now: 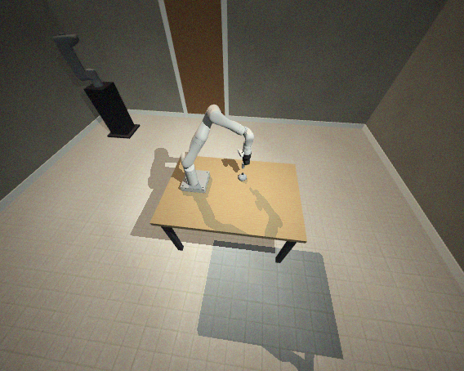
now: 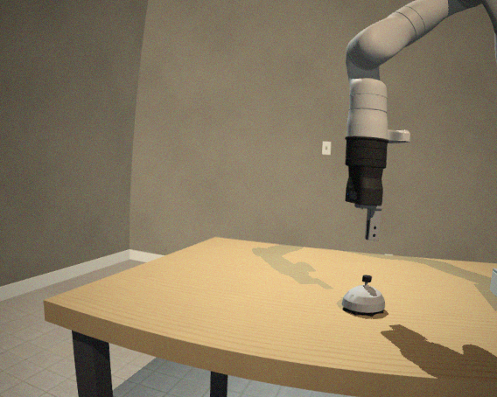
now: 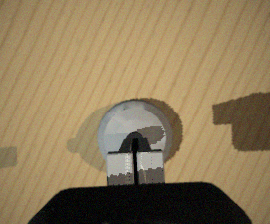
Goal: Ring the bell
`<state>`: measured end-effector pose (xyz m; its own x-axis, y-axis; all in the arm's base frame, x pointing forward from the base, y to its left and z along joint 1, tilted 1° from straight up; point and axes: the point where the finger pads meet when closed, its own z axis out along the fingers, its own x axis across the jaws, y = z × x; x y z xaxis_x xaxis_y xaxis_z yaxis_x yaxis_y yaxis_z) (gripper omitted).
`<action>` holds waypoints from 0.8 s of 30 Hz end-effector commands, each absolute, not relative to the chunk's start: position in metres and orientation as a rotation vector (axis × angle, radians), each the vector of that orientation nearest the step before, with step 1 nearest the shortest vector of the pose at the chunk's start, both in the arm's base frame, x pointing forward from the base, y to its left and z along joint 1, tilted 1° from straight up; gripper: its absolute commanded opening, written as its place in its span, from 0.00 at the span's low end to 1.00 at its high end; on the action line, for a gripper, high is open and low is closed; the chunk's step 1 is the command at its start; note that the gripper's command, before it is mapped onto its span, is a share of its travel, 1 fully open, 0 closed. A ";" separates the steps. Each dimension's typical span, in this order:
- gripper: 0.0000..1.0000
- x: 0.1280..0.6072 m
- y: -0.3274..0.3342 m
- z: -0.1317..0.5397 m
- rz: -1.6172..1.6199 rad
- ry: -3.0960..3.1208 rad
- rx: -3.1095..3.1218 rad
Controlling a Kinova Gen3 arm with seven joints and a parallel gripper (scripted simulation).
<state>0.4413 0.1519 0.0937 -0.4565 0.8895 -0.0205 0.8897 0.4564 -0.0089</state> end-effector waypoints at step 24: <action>0.17 0.442 0.148 0.064 -0.029 2.665 1.635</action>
